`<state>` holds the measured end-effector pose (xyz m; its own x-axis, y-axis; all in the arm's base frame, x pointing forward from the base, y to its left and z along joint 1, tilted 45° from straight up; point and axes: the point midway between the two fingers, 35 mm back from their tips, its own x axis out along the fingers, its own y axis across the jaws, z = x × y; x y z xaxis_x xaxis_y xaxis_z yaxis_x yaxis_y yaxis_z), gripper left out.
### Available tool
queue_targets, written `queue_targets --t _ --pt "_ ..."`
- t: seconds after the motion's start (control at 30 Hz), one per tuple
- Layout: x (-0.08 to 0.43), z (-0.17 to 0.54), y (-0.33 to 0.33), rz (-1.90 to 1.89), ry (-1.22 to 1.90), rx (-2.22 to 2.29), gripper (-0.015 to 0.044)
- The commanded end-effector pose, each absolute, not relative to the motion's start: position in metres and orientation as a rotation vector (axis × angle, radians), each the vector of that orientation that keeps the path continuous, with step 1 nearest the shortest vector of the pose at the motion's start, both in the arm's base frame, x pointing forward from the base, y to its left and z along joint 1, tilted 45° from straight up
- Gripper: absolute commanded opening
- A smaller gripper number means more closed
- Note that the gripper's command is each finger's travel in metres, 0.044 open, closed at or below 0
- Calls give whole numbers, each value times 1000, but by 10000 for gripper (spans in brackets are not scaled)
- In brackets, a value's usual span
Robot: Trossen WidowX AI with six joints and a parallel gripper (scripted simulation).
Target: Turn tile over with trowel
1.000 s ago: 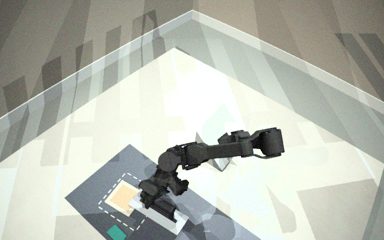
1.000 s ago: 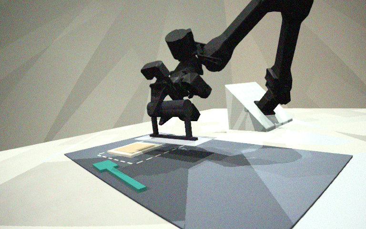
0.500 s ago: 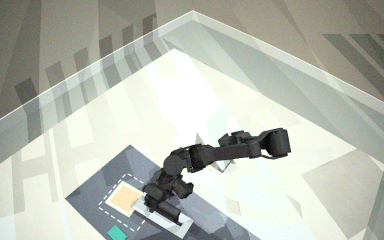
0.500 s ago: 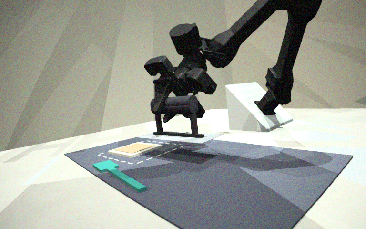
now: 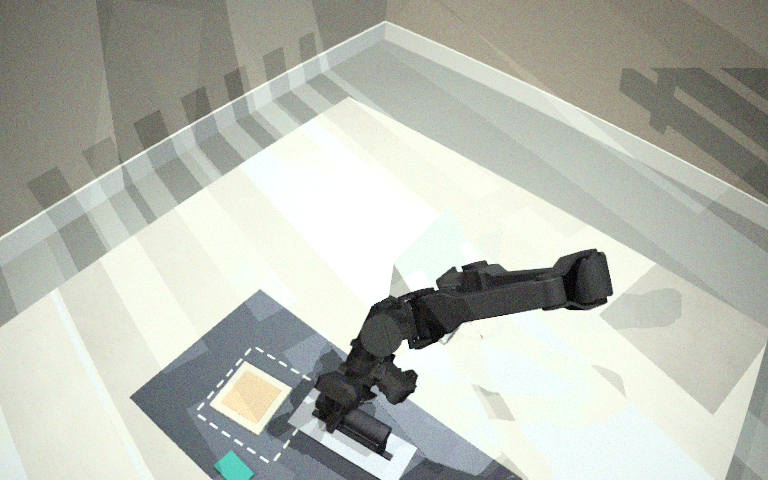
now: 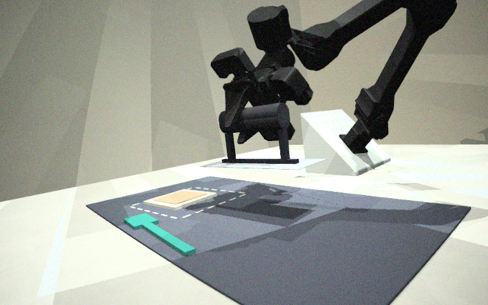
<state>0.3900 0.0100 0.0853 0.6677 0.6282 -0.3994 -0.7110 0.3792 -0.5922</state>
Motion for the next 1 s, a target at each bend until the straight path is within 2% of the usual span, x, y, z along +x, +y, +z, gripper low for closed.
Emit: queue_targets --t 0.0,0.97 --pt "387 107 10 839 110 -823 0" --pt "386 109 11 839 110 -823 0"
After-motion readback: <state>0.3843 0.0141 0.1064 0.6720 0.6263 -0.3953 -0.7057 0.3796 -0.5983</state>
